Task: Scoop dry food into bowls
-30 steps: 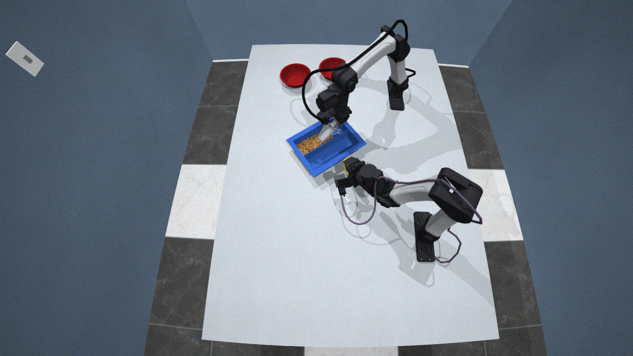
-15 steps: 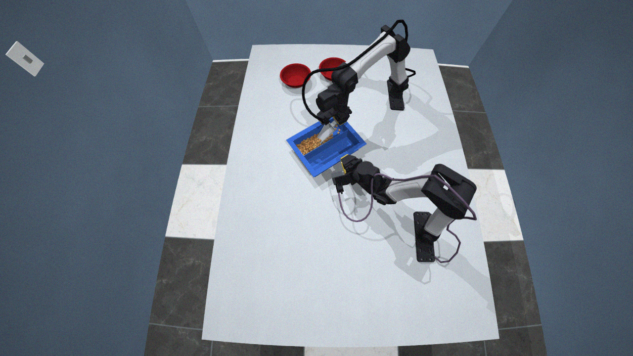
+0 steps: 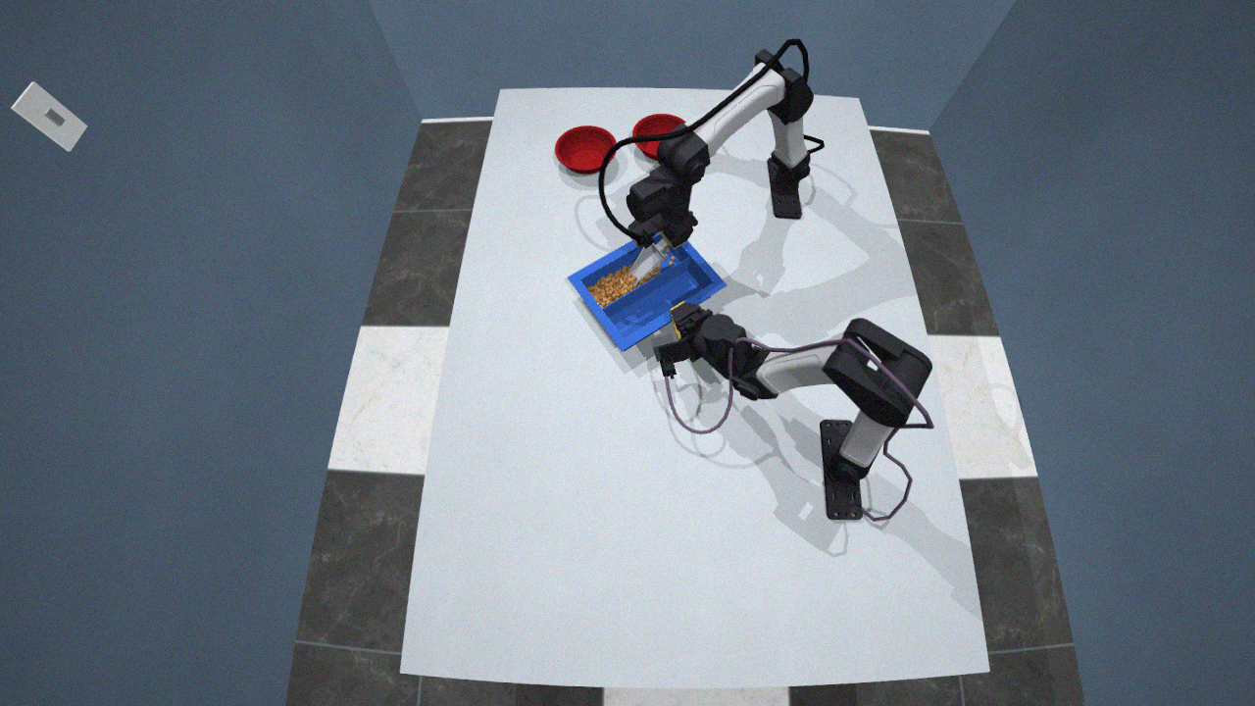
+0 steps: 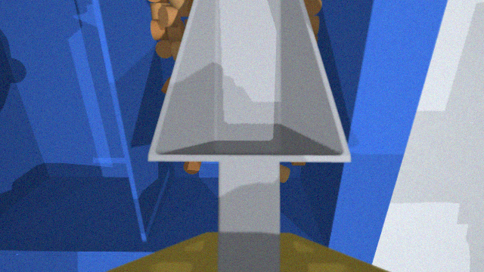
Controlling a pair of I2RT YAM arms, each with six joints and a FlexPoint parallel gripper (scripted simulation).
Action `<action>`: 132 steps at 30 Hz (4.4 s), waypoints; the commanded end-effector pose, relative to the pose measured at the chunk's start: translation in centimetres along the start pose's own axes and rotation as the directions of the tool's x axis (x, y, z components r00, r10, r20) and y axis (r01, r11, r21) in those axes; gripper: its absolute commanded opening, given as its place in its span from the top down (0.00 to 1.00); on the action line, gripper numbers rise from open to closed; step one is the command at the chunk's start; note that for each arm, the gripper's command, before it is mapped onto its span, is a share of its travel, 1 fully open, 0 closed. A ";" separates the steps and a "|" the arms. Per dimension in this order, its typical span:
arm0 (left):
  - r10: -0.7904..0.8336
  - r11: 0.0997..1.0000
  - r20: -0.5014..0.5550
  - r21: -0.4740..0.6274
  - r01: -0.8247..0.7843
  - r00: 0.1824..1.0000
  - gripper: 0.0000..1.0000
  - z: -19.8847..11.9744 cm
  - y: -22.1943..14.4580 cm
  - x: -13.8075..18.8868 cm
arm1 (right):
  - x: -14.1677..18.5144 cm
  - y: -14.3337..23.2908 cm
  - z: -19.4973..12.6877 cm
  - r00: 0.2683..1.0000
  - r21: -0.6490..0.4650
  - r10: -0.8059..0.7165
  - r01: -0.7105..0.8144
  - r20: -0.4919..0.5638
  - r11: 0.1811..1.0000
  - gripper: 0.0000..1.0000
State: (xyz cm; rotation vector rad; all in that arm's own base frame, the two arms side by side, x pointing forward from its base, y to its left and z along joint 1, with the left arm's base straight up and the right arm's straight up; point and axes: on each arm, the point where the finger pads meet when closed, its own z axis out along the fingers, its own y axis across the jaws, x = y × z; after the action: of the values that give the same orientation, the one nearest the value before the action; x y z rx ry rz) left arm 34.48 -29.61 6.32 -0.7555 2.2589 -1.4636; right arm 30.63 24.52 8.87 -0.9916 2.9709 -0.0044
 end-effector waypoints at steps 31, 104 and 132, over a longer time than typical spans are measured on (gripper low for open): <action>0.017 0.998 0.001 0.063 -0.017 1.000 0.72 0.2 -4.7 0.2 | -0.4 -0.4 -1.6 0.999 -0.021 -0.005 0.006 0.034 1.000 1.00; 0.010 0.999 0.000 0.045 -0.010 1.000 0.72 1.5 -7.8 0.2 | -0.6 -3.3 -0.9 1.000 -0.223 0.010 -0.012 -0.008 0.975 1.00; 0.007 1.000 -0.001 0.026 -0.007 1.000 0.72 2.7 -8.9 0.1 | -0.7 -5.3 -0.9 1.000 -0.328 -0.017 0.013 -0.009 0.945 1.00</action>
State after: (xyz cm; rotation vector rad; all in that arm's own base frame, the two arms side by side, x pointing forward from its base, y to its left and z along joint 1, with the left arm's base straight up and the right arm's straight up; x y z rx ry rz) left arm 37.55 -33.49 12.62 -0.7510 2.2530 -1.4682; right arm 34.05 20.89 9.39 -1.0283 3.0388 0.4640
